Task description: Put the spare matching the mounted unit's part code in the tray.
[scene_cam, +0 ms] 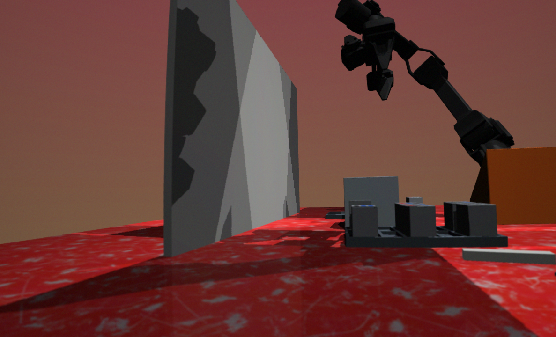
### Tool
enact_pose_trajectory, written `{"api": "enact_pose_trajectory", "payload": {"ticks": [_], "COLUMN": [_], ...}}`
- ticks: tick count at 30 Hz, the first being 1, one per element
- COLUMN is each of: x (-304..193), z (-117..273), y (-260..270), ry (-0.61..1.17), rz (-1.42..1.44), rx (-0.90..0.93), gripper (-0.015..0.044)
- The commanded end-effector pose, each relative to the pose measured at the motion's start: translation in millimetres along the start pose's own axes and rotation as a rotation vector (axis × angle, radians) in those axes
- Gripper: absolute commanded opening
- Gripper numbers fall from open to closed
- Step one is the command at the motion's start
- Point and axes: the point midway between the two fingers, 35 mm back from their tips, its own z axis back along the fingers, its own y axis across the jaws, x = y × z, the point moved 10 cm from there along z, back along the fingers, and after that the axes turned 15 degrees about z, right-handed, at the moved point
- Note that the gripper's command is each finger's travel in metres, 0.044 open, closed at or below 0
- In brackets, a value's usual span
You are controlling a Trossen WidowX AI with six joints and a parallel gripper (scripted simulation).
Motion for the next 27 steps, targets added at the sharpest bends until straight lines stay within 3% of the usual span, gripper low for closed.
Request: {"api": "enact_pose_trajectory", "payload": {"ticks": [1, 7, 27], "x": [58, 115, 116], "z": [-31, -75, -76], "y": [-14, -38, -39], "ry": [0.009, 0.044, 0.045], "rz": [-0.005, 0.015, 0.016], "rx": [-0.190, -0.396, -0.400], "gripper": [0.0440, 0.0440, 0.0440]}}
